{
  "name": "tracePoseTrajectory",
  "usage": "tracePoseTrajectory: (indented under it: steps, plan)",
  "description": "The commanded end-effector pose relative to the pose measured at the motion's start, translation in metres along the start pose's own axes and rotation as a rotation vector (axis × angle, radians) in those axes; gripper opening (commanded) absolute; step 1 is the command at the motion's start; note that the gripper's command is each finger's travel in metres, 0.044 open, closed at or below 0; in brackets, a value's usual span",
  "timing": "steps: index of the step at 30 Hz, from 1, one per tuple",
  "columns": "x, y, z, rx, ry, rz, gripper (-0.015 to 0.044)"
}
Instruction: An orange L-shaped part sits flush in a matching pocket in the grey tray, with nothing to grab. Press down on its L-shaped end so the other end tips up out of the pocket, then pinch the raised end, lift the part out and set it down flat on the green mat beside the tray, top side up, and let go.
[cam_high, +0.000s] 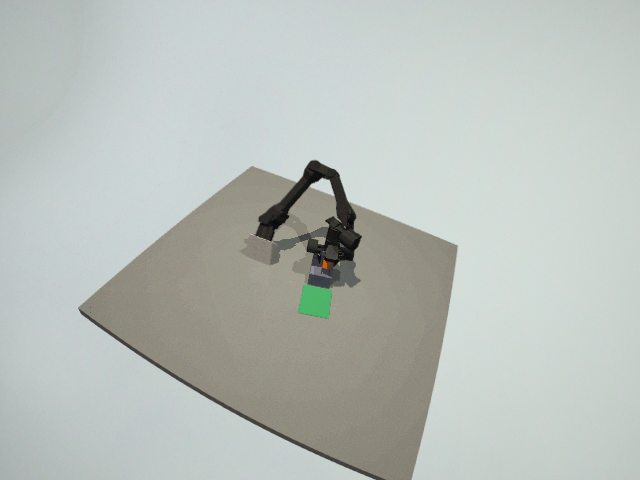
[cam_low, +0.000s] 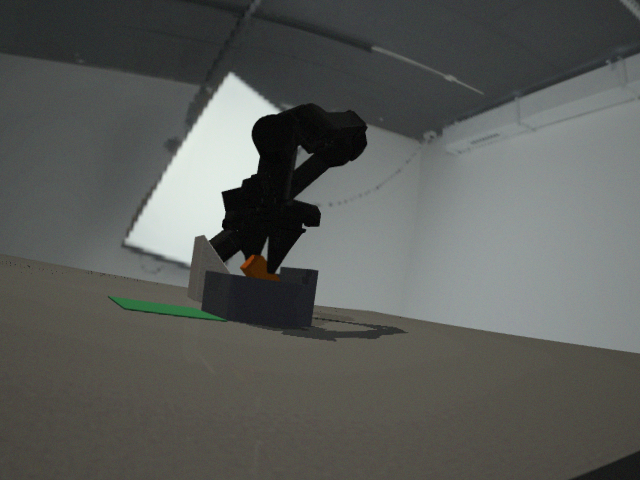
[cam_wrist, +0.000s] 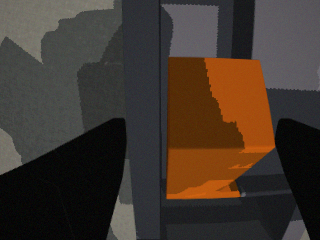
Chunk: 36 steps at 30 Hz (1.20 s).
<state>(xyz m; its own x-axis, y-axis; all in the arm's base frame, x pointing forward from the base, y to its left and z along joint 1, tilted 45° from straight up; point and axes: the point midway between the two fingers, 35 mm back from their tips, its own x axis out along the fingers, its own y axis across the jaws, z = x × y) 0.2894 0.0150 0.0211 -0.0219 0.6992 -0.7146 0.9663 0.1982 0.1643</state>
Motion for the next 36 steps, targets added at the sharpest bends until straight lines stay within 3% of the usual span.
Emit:
tracePoseTrajectory:
  steps: [1, 3, 8, 18, 21, 36]
  plan:
    - [0.006, -0.001, -0.001, 0.004, 0.006, 0.002, 0.028]
    - [0.007, -0.001, -0.001, 0.004, 0.006, 0.002, 0.028]
    - [0.004, 0.0, 0.0, 0.0, 0.001, -0.001, 0.0149]
    - [0.004, 0.0, 0.0, 0.0, 0.001, -0.001, 0.0082]
    - [0.004, 0.0, 0.0, 0.0, 0.001, -0.001, 0.0003]
    - [-0.009, 0.0, -0.001, 0.002, 0.003, 0.0, 0.0]
